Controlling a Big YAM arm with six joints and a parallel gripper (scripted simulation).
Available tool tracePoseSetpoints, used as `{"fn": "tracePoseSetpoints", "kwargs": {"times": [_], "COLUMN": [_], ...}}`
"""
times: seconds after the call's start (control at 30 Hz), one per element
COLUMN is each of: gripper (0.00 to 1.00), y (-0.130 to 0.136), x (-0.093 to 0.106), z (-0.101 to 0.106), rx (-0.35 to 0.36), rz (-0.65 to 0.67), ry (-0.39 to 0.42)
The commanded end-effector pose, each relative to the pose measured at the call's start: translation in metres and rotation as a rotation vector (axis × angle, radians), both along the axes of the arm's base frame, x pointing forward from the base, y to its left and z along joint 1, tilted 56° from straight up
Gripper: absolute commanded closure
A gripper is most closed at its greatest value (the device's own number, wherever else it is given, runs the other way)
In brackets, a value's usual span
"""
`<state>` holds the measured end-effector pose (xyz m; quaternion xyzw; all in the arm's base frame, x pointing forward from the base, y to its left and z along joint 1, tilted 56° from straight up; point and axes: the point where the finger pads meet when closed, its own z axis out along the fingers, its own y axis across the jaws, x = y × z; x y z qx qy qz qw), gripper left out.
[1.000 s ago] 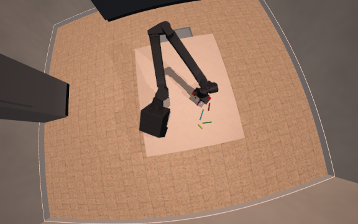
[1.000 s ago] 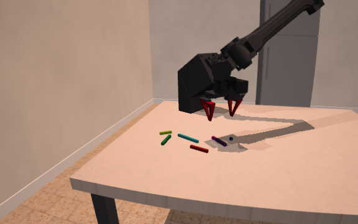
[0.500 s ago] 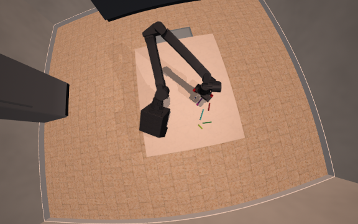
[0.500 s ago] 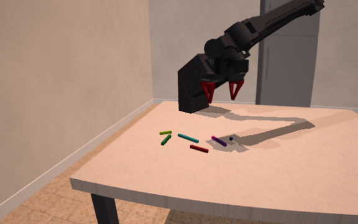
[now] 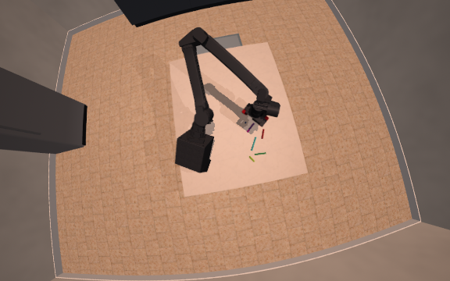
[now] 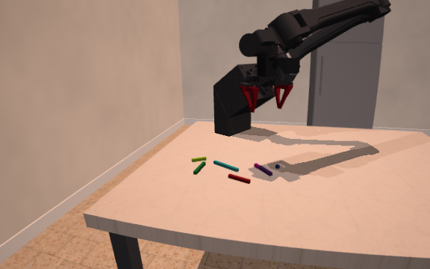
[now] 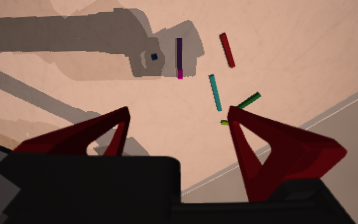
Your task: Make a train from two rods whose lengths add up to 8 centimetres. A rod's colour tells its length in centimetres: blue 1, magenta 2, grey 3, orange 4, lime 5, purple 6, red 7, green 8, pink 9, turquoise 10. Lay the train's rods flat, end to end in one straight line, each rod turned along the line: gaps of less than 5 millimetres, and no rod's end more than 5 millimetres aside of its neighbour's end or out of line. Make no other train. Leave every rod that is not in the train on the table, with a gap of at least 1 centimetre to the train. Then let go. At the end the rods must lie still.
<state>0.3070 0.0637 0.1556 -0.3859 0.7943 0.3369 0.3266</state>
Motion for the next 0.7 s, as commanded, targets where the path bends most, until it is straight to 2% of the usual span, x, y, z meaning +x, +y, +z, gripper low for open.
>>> {"fn": "tracePoseSetpoints", "kwargs": {"times": [0.0,0.67], "gripper": [0.00,0.00], "y": [-0.0042,-0.0042], "x": [0.0099,0.0099], "z": [0.0128,0.0128], "rx": [-0.012,-0.010], "rz": [0.008,0.005], "ry": [-0.054,-0.049]}}
